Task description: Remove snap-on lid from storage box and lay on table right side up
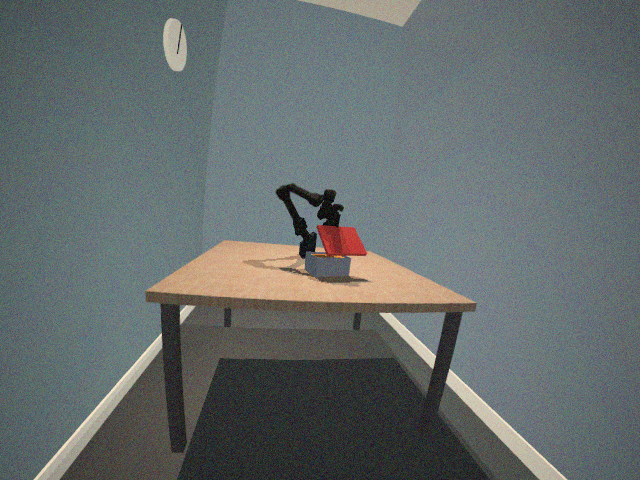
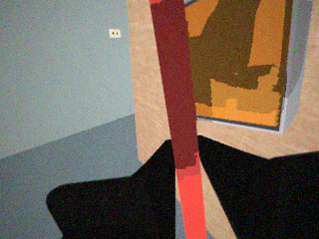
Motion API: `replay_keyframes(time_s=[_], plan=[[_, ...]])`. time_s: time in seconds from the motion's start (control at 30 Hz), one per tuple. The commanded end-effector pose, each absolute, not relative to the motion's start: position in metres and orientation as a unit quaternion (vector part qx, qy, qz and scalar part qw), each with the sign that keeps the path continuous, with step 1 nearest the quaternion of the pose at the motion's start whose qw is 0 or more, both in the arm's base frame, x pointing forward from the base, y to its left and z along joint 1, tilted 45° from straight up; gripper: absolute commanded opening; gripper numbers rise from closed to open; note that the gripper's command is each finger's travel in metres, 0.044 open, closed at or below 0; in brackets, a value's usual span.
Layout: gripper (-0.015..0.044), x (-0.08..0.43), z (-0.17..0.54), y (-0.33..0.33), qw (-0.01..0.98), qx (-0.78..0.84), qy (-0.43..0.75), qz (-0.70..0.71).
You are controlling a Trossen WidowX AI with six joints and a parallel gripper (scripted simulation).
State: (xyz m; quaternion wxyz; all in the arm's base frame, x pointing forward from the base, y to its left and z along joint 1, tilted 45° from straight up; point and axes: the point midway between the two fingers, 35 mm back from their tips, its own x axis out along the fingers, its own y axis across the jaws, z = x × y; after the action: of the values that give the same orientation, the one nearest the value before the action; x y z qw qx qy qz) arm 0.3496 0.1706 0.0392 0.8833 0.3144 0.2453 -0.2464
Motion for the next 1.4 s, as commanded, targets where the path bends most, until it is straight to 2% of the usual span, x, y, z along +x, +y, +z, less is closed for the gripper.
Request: replay_keyframes(time_s=[0.0,1.37], plan=[[0.0000,0.346,0.035,0.179,0.883,0.320,0.242,-0.243],[0.0000,0.312,-0.018,0.233,0.882,0.322,0.243,-0.243]])
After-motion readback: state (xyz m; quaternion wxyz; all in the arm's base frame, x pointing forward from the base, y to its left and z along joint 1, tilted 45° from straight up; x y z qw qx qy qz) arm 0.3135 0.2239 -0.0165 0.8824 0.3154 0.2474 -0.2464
